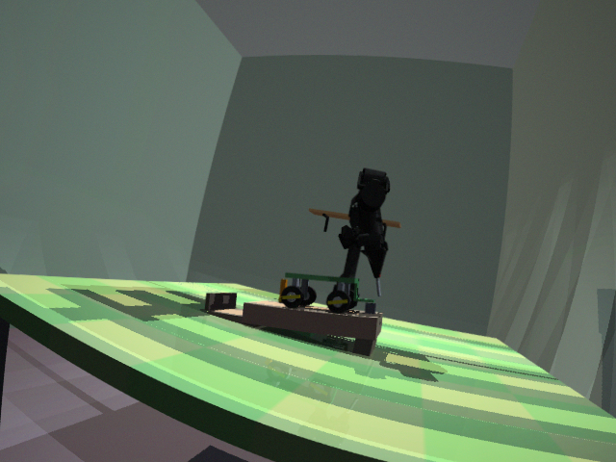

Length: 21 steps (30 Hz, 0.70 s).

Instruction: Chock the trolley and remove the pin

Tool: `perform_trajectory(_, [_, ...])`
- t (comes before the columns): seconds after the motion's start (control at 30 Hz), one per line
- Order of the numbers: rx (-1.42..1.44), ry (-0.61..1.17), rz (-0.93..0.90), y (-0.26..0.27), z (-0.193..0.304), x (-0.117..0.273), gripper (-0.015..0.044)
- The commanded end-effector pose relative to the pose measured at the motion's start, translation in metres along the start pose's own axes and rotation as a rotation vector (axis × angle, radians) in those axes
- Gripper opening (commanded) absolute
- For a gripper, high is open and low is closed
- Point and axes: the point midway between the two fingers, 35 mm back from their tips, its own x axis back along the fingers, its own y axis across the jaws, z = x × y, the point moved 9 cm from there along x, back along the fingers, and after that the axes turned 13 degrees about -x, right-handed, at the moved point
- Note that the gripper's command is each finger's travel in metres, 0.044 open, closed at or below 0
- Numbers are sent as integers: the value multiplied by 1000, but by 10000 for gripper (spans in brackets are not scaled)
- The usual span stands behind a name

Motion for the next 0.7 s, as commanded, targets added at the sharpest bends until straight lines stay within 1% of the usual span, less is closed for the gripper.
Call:
perform_trajectory(0.0, [-2, 2, 0, -1, 7, 0, 0])
perform_trajectory(0.23, [-3, 2, 1, -7, 12, 0, 0])
perform_trajectory(0.67, [-4, 2, 4, -48, 2, -4, 0])
